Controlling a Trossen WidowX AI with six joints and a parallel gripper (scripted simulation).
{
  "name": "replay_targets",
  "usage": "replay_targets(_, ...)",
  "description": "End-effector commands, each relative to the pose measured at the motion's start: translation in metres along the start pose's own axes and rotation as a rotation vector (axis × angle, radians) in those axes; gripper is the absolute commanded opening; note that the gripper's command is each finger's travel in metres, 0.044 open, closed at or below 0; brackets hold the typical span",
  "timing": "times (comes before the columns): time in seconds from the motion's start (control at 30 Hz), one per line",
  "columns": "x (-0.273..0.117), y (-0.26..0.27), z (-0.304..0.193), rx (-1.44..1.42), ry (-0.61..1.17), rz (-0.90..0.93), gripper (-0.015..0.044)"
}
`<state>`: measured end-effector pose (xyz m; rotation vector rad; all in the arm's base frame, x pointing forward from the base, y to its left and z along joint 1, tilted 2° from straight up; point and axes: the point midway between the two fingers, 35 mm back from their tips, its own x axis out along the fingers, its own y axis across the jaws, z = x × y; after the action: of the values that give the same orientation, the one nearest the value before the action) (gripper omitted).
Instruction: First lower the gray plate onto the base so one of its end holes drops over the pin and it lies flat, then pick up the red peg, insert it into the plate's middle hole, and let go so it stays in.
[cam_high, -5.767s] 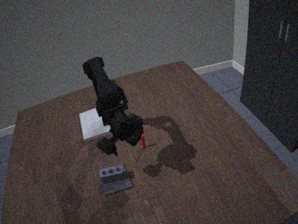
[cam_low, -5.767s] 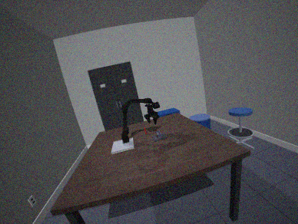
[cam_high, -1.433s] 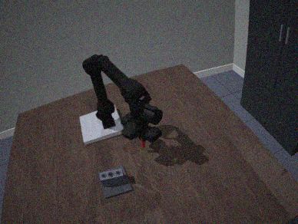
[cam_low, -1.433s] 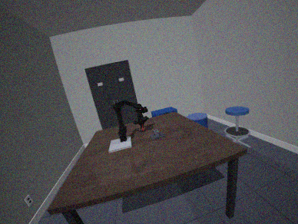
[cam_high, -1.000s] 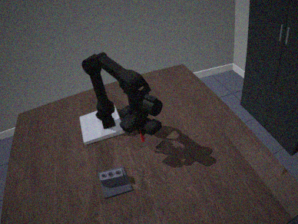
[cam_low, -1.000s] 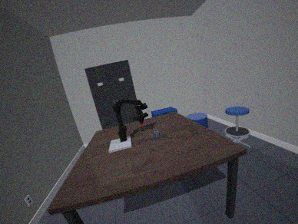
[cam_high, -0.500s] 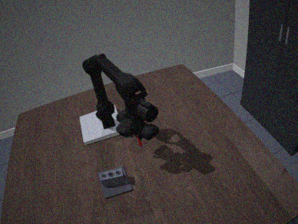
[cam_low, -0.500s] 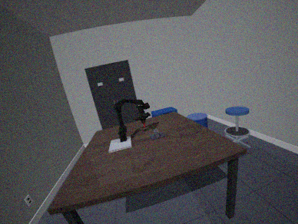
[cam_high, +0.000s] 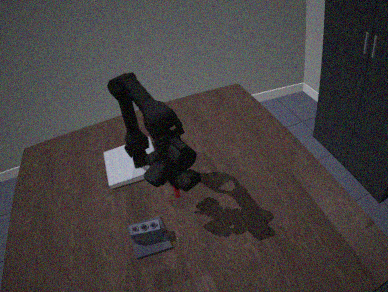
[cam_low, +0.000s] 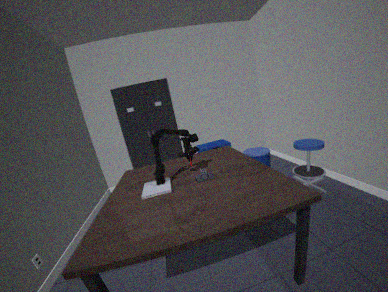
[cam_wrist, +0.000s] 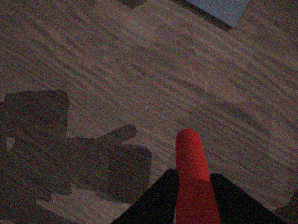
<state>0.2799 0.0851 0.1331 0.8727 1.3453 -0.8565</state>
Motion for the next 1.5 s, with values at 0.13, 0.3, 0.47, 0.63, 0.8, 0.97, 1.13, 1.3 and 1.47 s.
replay_targets(0.13,-0.002,0.007,0.021,-0.01,0.0,0.003,0.0)
replay_targets(0.3,-0.002,0.009,0.036,-0.014,-0.003,0.004,0.0)
replay_targets(0.47,-0.003,0.011,0.051,-0.018,-0.006,0.004,0.0)
replay_targets(0.63,-0.003,0.013,0.066,-0.022,-0.008,0.004,0.0)
replay_targets(0.8,-0.003,0.013,0.079,-0.024,-0.006,0.005,0.0)
replay_targets(0.97,-0.003,0.013,0.093,-0.027,-0.005,0.006,0.0)
replay_targets(1.13,-0.004,0.012,0.108,-0.034,-0.01,0.007,0.0)
replay_targets(1.3,-0.004,0.01,0.123,-0.04,-0.014,0.007,0.0)
replay_targets(1.47,-0.004,0.008,0.138,-0.042,-0.02,0.004,0.0)
